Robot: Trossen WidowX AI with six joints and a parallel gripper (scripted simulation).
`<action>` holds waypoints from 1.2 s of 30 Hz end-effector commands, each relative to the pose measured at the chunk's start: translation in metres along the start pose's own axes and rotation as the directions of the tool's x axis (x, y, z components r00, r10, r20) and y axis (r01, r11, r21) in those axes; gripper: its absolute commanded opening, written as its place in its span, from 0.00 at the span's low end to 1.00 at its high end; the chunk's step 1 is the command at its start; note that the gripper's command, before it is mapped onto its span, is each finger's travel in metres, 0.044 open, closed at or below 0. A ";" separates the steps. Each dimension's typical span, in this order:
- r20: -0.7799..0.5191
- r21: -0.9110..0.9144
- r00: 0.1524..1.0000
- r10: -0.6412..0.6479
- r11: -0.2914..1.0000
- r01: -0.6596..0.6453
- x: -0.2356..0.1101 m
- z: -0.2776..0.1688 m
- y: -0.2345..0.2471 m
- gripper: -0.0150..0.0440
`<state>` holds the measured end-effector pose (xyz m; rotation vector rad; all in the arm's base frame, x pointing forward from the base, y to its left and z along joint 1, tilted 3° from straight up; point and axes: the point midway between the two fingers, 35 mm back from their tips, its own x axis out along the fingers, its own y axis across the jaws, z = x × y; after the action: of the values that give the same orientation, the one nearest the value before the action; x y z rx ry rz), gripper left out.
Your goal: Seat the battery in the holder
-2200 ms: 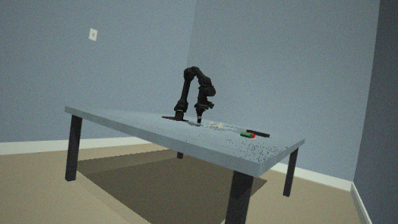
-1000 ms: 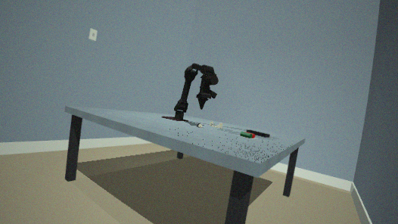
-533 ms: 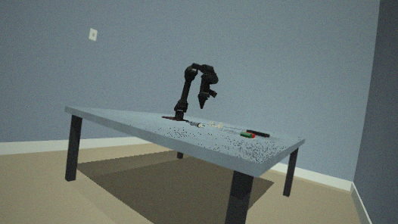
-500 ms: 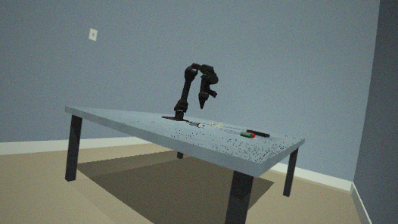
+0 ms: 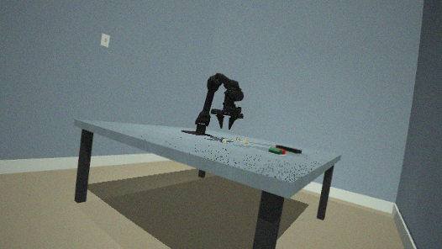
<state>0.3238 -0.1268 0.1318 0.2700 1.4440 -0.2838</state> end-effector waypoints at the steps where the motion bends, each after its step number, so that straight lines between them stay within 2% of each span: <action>1: -0.029 0.330 1.000 0.006 0.944 0.004 0.024 -0.001 -0.001 0.67; 10: -0.029 0.330 1.000 0.006 0.944 0.004 0.025 0.000 -0.001 0.67; 36: -0.029 0.330 1.000 0.006 0.944 0.004 0.067 -0.001 -0.001 0.67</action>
<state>0.3305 -0.1304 0.0739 0.5416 1.4081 -0.5248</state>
